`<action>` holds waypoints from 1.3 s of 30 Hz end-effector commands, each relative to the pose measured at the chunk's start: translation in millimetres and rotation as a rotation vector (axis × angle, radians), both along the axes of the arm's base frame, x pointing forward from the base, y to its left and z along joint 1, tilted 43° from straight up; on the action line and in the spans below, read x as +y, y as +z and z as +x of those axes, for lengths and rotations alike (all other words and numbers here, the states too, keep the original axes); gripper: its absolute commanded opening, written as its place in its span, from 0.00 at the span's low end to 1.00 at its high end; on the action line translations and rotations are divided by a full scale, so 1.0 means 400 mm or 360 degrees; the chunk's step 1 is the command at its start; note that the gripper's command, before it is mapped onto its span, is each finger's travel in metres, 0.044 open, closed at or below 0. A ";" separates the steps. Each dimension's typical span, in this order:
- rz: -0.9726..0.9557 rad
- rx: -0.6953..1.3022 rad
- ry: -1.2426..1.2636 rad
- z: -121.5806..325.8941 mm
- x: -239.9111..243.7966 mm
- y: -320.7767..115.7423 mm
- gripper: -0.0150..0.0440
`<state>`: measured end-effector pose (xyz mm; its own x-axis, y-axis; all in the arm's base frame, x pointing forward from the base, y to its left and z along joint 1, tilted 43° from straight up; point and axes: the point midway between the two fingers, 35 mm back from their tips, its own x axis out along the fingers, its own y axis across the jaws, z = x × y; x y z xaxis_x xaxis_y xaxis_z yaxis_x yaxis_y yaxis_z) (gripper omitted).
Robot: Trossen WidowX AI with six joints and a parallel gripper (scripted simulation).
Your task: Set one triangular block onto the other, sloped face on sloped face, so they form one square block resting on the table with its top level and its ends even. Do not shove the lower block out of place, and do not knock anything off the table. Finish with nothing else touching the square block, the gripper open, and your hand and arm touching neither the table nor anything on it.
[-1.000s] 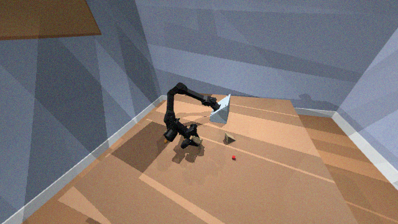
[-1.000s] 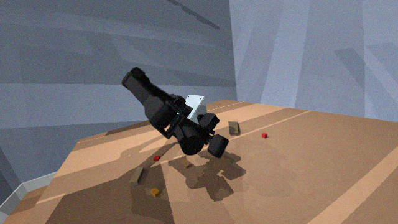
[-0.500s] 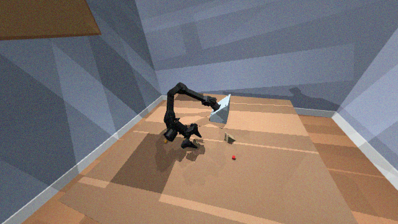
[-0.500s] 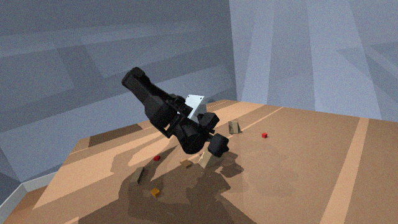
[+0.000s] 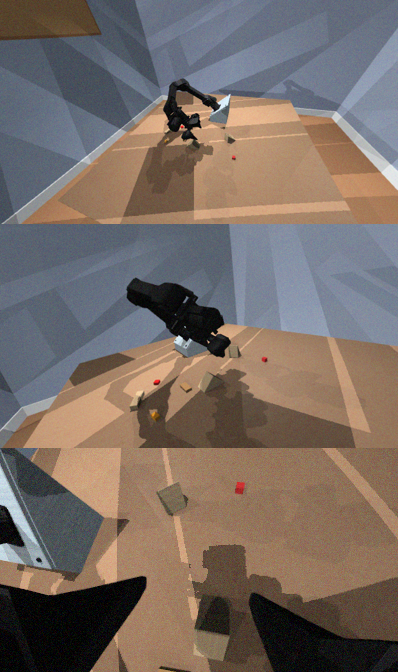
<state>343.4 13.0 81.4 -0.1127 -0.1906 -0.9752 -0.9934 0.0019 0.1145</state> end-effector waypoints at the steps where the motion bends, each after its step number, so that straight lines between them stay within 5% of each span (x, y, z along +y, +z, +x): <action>1: -0.0597 0.0159 -0.0041 -0.031 -0.001 -0.077 1.00; 8: -0.1705 -0.0273 0.0283 0.019 0.050 -0.104 1.00; 19: -0.1726 -0.0295 0.0299 0.023 0.050 -0.106 1.00; 30: -0.1832 -0.0309 0.0235 0.053 -0.175 -0.160 1.00; 39: -0.1845 -0.0306 0.0230 0.052 -0.189 -0.161 1.00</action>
<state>363.6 -63.6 14.3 0.1036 -0.9710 -0.2154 -0.9946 -0.0988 -0.0330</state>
